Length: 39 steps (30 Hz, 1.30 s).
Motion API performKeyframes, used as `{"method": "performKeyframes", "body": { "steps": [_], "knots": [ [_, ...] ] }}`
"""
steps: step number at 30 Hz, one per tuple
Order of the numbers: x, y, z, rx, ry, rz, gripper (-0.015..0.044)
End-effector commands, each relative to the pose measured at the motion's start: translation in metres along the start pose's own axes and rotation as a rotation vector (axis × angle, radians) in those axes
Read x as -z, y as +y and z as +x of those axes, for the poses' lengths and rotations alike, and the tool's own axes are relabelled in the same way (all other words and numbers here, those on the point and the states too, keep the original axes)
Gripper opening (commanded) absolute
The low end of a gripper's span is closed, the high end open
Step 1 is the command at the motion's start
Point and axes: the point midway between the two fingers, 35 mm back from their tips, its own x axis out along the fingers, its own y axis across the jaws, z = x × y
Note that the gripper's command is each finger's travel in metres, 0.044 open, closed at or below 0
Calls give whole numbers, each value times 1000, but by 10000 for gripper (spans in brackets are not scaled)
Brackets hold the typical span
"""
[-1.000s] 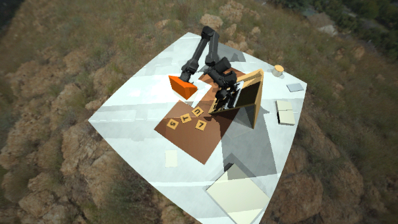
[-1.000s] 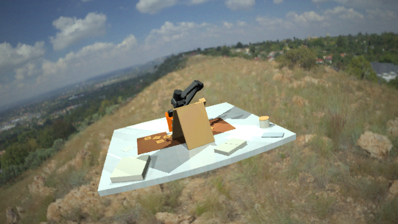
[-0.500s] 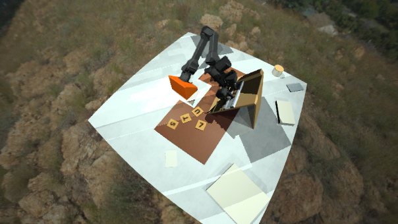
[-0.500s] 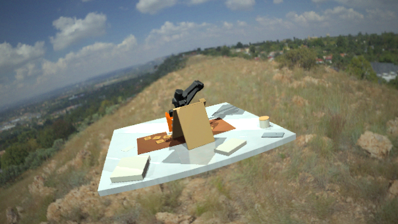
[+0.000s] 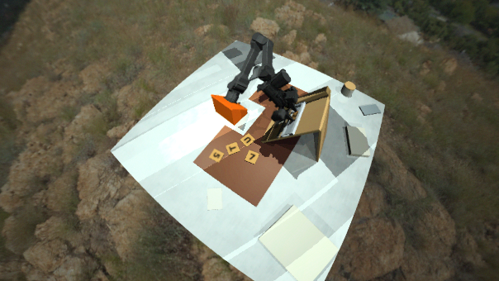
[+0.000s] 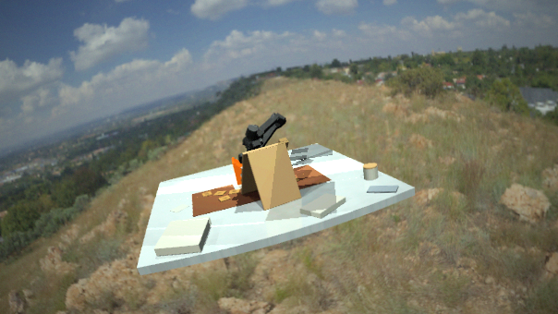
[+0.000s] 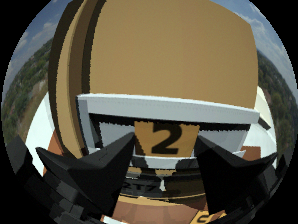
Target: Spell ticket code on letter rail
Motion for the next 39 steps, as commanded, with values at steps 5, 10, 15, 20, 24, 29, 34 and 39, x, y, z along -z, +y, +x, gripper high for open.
{"method": "performKeyframes", "body": {
  "steps": [5, 10, 15, 20, 24, 29, 34, 39],
  "knots": [
    [3, 5, 1, 1, 6, 11, 0],
    [3, 8, 1, 1, 6, 11, 0],
    [3, 11, 1, 1, 6, 11, 0],
    [3, 14, 1, 1, 6, 11, 0],
    [3, 16, 1, 1, 6, 11, 0],
    [3, 19, 1, 1, 6, 11, 0],
    [3, 21, 1, 1, 6, 11, 0],
    [2, 24, 1, 1, 6, 11, 0]
  ]
}}
